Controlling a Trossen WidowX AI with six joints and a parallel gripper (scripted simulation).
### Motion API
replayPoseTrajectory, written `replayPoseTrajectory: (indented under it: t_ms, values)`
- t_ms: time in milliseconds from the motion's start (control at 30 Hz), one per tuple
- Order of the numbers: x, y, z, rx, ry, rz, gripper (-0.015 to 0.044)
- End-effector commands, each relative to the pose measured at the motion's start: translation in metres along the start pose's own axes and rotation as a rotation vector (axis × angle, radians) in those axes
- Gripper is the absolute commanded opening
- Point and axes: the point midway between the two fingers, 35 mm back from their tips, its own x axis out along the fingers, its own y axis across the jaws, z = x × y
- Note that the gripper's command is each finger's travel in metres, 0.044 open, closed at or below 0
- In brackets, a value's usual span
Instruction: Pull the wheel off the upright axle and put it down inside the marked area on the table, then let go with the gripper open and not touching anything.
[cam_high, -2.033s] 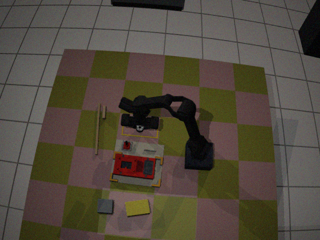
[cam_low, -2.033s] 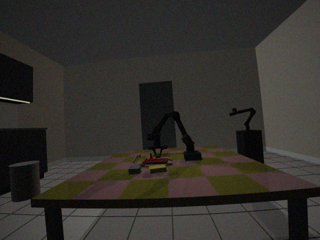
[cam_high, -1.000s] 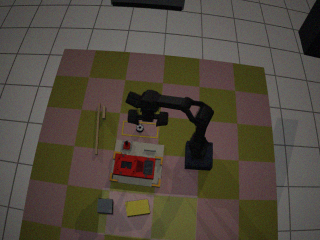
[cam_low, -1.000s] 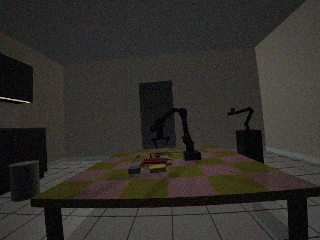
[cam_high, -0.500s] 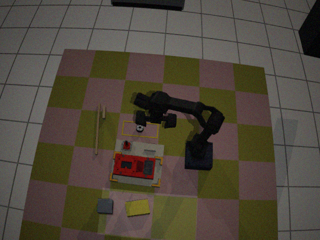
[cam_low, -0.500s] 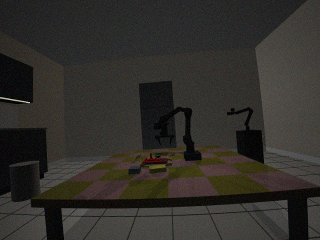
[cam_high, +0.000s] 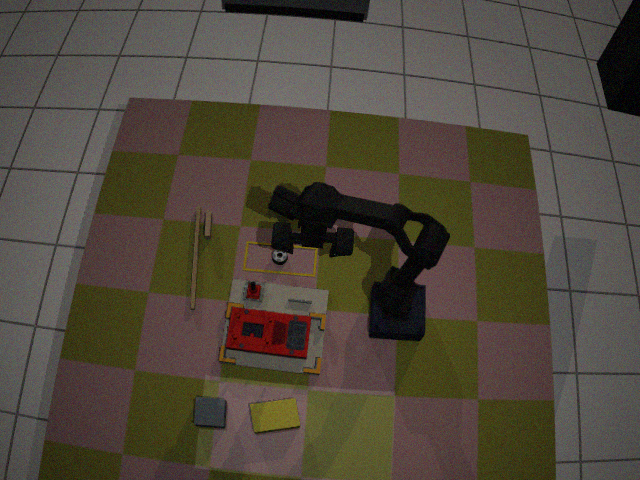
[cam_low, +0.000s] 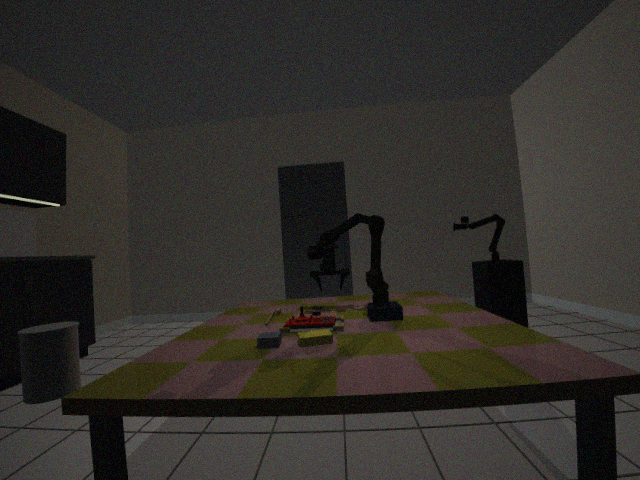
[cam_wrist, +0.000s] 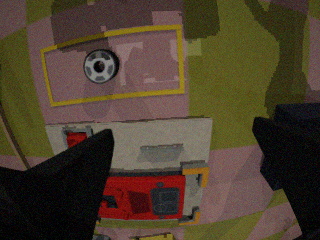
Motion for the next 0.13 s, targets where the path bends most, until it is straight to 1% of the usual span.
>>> replayPoseTrajectory:
  t_ms: [0,100]
  values:
    - [0.0004,-0.0006,-0.0010,0.004,0.006,-0.001,0.0440]
    - [0.0004,-0.0006,-0.0010,0.004,0.006,-0.001,0.0440]
